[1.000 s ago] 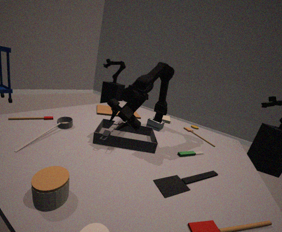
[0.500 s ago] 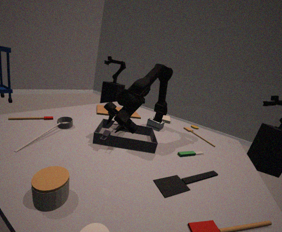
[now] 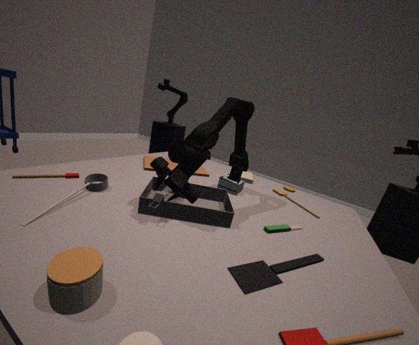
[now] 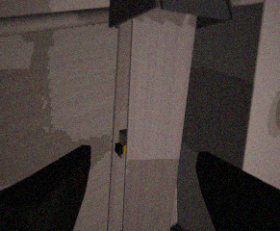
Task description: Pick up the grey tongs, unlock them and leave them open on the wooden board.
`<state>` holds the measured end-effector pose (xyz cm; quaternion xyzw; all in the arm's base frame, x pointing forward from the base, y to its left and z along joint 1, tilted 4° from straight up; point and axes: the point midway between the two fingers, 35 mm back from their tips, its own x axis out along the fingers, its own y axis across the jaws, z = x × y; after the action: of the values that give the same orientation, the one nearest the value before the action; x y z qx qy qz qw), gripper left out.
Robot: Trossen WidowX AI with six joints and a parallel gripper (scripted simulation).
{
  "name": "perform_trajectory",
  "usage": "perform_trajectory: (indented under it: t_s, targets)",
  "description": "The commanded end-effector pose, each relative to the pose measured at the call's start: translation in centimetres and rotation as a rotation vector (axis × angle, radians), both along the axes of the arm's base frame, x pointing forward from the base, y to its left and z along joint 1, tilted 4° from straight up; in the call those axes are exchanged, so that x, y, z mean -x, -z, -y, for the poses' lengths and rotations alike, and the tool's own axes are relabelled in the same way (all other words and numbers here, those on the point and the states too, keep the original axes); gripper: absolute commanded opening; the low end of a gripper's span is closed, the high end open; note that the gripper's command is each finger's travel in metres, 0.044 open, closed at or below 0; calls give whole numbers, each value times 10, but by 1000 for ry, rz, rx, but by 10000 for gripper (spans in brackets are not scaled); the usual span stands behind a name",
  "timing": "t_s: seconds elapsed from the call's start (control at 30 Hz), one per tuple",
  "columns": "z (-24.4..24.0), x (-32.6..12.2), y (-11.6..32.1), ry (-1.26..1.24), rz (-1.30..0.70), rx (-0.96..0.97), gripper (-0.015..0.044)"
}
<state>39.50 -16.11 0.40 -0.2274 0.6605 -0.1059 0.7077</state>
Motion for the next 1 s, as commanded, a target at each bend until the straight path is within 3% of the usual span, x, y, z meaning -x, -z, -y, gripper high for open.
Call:
perform_trajectory:
  t_s: [0.0, 0.13, 0.33, 0.63, 0.87, 0.97]
  targets:
    - [2, 3, 8, -4, -10, -4, 260]
    - [3, 3, 10, -4, -10, -4, 260]
    - [3, 1, 6, 1, -2, 0, 102]
    - [3, 1, 6, 1, -2, 0, 42]
    - [4, 0, -2, 0, -3, 0, -141]
    - [6, -2, -30, -1, -5, -2, -150]
